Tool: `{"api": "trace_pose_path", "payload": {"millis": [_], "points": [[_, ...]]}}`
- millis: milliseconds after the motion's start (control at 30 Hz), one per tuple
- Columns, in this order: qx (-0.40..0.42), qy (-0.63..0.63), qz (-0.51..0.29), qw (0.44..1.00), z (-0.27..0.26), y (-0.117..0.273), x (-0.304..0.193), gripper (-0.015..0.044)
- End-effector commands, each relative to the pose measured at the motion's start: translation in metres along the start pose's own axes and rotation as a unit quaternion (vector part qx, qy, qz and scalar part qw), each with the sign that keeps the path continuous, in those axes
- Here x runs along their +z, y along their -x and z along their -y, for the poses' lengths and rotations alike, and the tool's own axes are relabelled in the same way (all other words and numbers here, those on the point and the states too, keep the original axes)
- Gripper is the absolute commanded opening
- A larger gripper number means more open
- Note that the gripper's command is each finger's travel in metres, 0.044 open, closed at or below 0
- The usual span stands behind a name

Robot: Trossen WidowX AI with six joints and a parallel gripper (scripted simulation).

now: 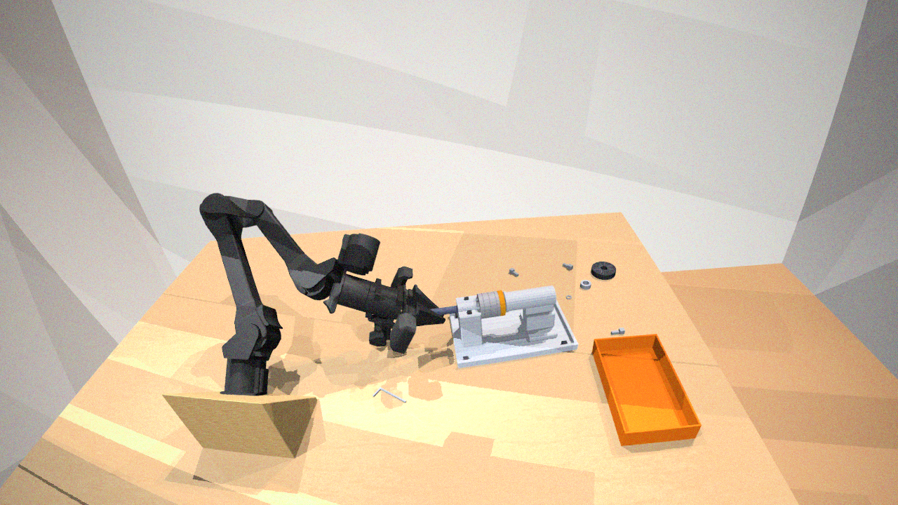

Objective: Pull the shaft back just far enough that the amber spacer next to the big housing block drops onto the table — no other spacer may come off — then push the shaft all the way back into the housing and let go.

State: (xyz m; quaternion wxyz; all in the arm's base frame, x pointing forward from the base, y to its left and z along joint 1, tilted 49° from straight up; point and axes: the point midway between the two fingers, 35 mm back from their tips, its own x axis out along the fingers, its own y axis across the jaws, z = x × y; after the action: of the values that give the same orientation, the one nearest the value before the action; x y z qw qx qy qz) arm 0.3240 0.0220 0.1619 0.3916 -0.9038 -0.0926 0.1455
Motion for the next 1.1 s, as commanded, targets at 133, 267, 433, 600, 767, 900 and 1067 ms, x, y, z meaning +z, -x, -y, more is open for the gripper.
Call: {"api": "trace_pose_path", "payload": {"millis": [133,267,433,600,767,900,1067], "points": [[0.001,-0.002,0.0,1.0,-0.0007,0.0013,0.0009,0.0],[0.001,-0.002,0.0,1.0,-0.0007,0.0017,0.0011,0.0],[0.001,-0.002,0.0,1.0,-0.0007,0.0023,0.0015,0.0],[0.001,-0.002,0.0,1.0,-0.0007,0.0029,0.0018,0.0],[0.001,-0.002,0.0,1.0,-0.0007,0.0034,0.0021,0.0],[0.001,-0.002,0.0,1.0,-0.0007,0.0039,0.0024,0.0],[0.001,-0.002,0.0,1.0,-0.0007,0.0044,0.0027,0.0]]}}
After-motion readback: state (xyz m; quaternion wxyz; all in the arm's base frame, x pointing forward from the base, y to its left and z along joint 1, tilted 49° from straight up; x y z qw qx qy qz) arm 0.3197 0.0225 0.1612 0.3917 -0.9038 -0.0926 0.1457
